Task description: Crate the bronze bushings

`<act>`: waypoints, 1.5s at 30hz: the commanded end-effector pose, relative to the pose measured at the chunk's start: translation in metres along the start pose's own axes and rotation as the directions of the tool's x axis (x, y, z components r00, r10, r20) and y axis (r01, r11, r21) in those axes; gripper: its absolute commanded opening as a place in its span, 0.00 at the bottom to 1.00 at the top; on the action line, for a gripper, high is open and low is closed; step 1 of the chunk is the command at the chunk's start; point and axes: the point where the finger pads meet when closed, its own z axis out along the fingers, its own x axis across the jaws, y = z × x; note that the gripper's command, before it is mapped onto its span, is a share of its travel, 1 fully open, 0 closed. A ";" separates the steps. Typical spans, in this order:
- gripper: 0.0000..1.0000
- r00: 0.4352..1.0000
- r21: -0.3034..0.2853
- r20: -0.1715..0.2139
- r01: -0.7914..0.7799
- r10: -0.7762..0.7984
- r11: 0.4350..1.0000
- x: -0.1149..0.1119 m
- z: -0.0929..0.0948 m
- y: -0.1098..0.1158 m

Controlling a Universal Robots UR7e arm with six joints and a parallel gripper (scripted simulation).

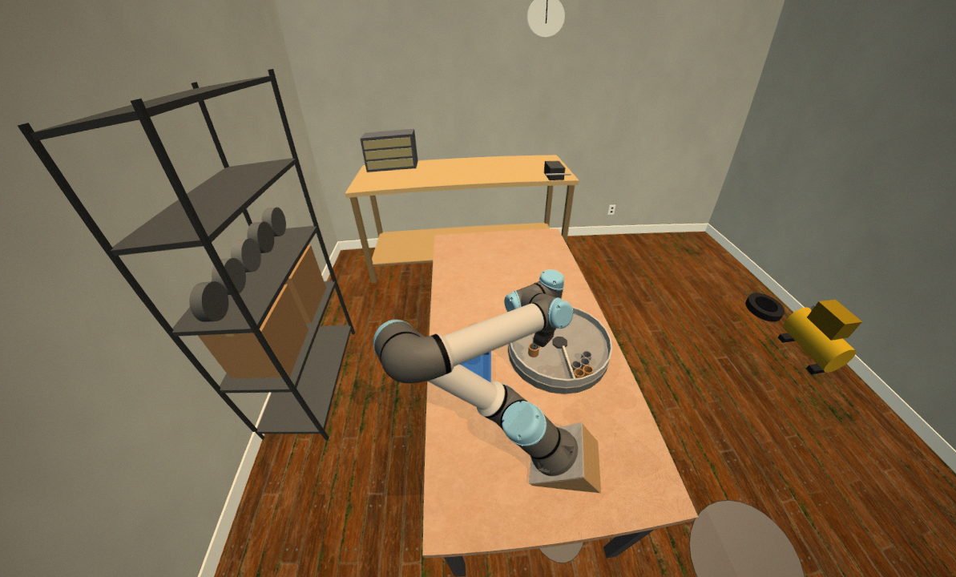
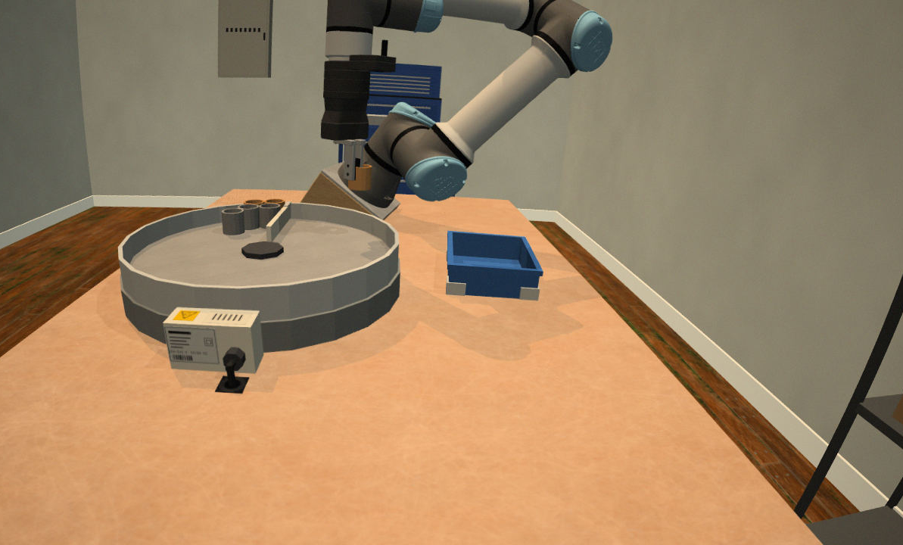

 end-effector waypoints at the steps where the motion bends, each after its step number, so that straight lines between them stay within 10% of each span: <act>1: 0.00 1.000 0.000 -0.002 0.002 -0.002 1.000 -0.026 -0.001 -0.025; 45: 0.00 1.000 -0.001 -0.003 0.003 -0.003 1.000 -0.112 0.000 -0.106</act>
